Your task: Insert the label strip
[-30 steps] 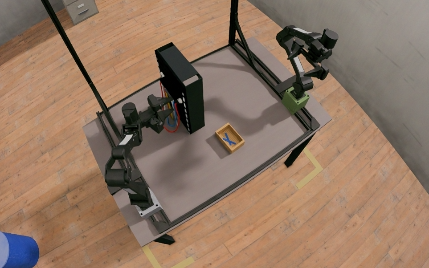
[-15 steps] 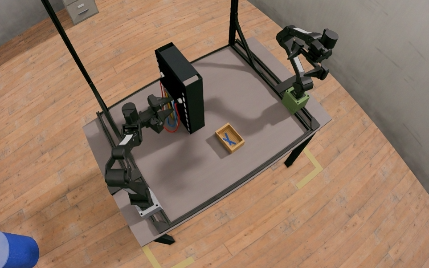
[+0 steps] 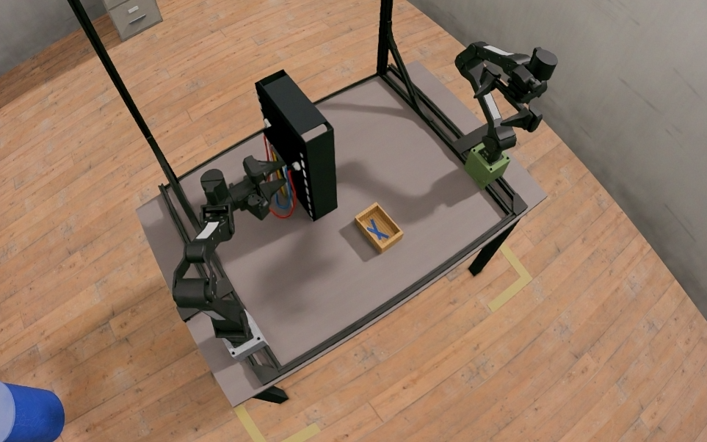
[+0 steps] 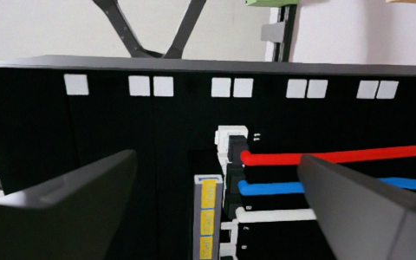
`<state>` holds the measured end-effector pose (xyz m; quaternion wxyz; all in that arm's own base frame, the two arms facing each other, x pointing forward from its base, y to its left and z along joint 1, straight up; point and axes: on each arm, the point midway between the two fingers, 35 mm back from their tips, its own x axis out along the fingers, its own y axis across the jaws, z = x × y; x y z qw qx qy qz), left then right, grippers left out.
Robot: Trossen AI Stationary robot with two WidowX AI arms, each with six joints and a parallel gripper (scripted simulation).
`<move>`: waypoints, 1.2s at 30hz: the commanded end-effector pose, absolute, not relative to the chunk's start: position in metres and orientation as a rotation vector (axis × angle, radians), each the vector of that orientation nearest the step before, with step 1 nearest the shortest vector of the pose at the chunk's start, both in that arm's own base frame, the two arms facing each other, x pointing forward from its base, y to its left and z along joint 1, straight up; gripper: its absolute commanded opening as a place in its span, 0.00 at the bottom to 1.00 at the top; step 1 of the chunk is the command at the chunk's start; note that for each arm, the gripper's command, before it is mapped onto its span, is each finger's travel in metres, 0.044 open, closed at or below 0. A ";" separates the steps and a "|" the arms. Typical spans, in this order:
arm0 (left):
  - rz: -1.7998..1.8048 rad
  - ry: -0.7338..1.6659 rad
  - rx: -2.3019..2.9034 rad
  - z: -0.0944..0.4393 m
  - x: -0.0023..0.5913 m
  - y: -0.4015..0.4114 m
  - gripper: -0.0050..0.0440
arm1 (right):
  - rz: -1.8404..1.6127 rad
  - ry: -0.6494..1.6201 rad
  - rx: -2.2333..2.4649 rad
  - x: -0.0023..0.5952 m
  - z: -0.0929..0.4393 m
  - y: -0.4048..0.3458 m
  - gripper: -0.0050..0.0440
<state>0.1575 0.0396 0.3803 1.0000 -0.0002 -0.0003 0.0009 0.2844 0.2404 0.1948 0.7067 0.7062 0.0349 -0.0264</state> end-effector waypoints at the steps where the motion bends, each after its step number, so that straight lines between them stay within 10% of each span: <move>1: 0.002 -0.002 0.006 0.383 0.157 0.039 1.00 | -0.050 0.069 1.594 0.281 0.203 0.241 0.72; 16: 0.002 -0.002 0.006 0.383 0.157 0.039 1.00 | -0.058 0.074 1.593 0.260 0.202 0.244 0.10; 36: 0.002 -0.002 0.006 0.383 0.157 0.039 1.00 | -0.058 0.074 1.590 0.230 0.202 0.247 0.10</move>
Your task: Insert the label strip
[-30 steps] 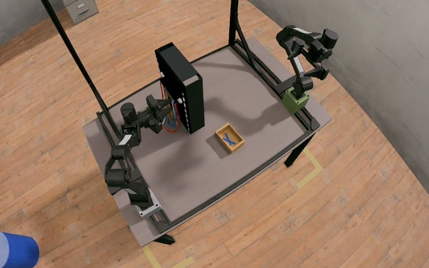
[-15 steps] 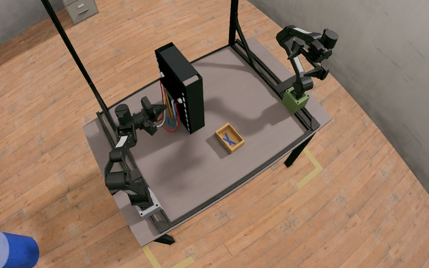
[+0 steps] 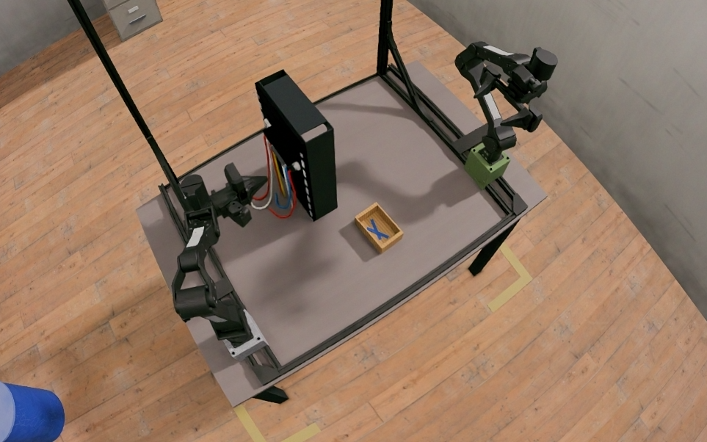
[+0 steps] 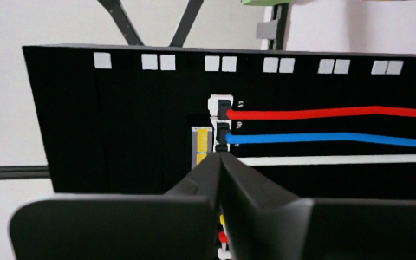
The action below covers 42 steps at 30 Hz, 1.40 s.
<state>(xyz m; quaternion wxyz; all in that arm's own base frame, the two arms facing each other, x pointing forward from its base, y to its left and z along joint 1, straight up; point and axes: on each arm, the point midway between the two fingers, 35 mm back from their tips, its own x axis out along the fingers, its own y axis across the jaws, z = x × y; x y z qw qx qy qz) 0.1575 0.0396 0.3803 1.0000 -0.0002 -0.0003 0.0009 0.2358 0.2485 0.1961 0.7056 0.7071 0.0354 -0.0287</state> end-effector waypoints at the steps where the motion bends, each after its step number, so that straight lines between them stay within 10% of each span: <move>1: 0.002 -0.002 0.006 0.383 0.157 0.039 1.00 | -0.058 0.074 1.590 0.228 0.202 0.247 0.09; 28: 0.002 -0.002 0.006 0.383 0.157 0.039 1.00 | -0.051 0.072 1.607 0.217 0.230 0.250 0.00; 29: 0.002 -0.002 0.006 0.383 0.157 0.039 1.00 | -0.051 0.072 1.608 0.217 0.230 0.250 0.15; 42: 0.002 -0.002 0.006 0.383 0.157 0.039 1.00 | -0.055 0.073 1.589 0.216 0.223 0.249 0.69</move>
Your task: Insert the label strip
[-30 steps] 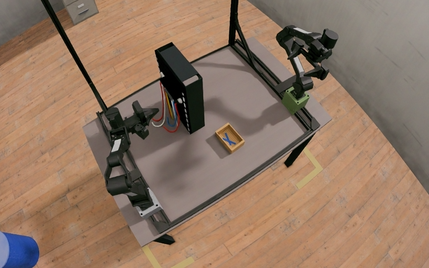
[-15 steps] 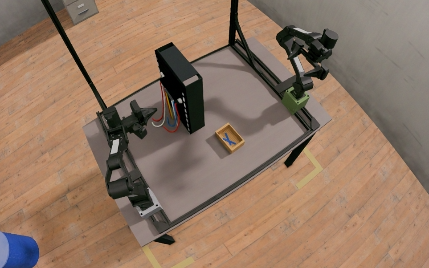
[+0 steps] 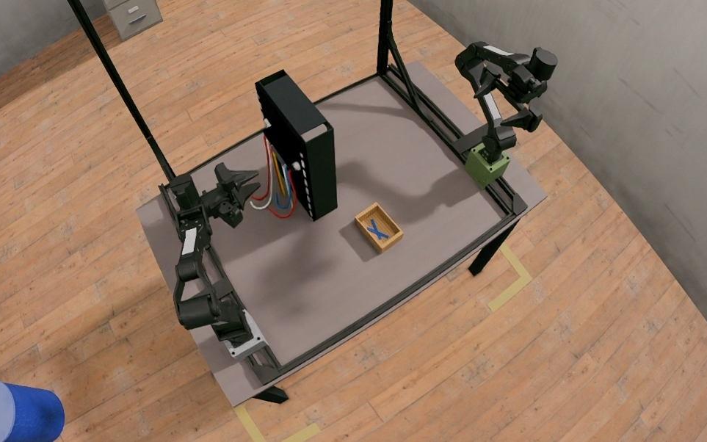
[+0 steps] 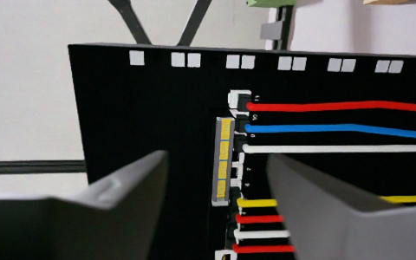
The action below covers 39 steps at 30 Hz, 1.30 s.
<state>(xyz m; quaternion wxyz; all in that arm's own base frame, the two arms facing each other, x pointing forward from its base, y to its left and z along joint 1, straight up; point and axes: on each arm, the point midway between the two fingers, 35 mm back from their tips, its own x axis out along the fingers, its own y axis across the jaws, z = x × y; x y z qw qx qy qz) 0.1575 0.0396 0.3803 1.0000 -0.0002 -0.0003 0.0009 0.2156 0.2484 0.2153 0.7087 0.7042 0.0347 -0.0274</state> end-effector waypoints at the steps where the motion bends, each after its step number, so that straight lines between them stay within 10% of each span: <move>1: 0.002 -0.002 0.006 0.383 0.157 0.039 1.00 | -0.055 0.073 1.589 0.216 0.223 0.249 0.74; 4: 0.002 -0.002 0.006 0.383 0.157 0.039 1.00 | -0.055 0.073 1.589 0.216 0.223 0.249 0.87; 39: 0.002 -0.002 0.006 0.383 0.157 0.039 1.00 | -0.055 0.073 1.589 0.216 0.223 0.249 0.87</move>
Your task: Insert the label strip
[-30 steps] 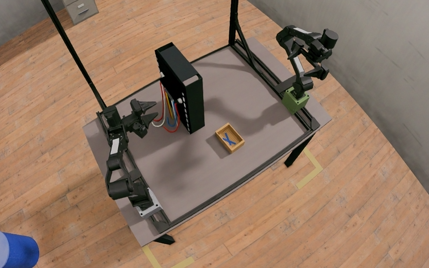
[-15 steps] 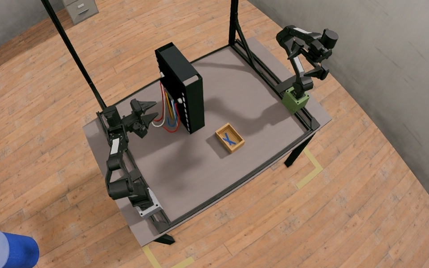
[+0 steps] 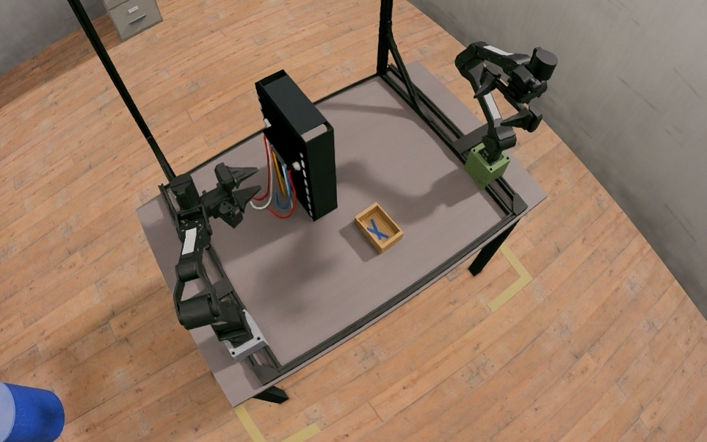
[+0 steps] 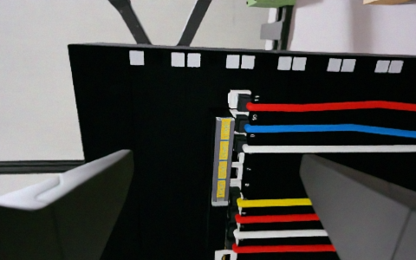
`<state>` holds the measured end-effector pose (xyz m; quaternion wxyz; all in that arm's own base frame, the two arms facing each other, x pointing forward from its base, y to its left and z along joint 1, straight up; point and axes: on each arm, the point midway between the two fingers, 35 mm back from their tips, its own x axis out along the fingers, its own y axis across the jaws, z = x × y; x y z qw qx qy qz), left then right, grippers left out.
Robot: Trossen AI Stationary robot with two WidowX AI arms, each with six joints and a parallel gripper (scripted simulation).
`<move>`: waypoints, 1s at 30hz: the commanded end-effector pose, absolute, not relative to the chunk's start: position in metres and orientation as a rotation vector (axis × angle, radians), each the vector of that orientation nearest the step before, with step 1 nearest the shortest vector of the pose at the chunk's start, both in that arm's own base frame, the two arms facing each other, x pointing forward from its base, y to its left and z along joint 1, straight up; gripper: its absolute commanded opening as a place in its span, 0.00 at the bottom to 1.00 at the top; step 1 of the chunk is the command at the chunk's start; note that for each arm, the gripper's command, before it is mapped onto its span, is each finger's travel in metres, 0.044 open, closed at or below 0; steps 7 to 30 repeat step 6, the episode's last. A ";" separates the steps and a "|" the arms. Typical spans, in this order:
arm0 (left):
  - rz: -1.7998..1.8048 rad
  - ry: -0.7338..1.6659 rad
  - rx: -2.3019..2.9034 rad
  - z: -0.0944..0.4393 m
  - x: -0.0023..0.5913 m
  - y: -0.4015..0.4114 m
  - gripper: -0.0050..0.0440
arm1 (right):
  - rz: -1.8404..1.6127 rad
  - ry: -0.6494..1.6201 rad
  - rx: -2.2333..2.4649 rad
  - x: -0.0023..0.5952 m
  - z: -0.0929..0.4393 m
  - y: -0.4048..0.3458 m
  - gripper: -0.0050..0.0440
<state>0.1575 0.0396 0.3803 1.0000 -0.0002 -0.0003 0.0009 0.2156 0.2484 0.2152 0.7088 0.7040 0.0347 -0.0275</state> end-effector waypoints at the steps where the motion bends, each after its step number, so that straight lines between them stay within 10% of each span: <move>1: 0.002 -0.002 0.006 0.383 0.157 0.039 1.00 | -0.055 0.073 1.589 0.216 0.223 0.249 0.87; 30: 0.002 -0.002 0.006 0.383 0.157 0.039 1.00 | -0.055 0.073 1.589 0.216 0.223 0.249 0.87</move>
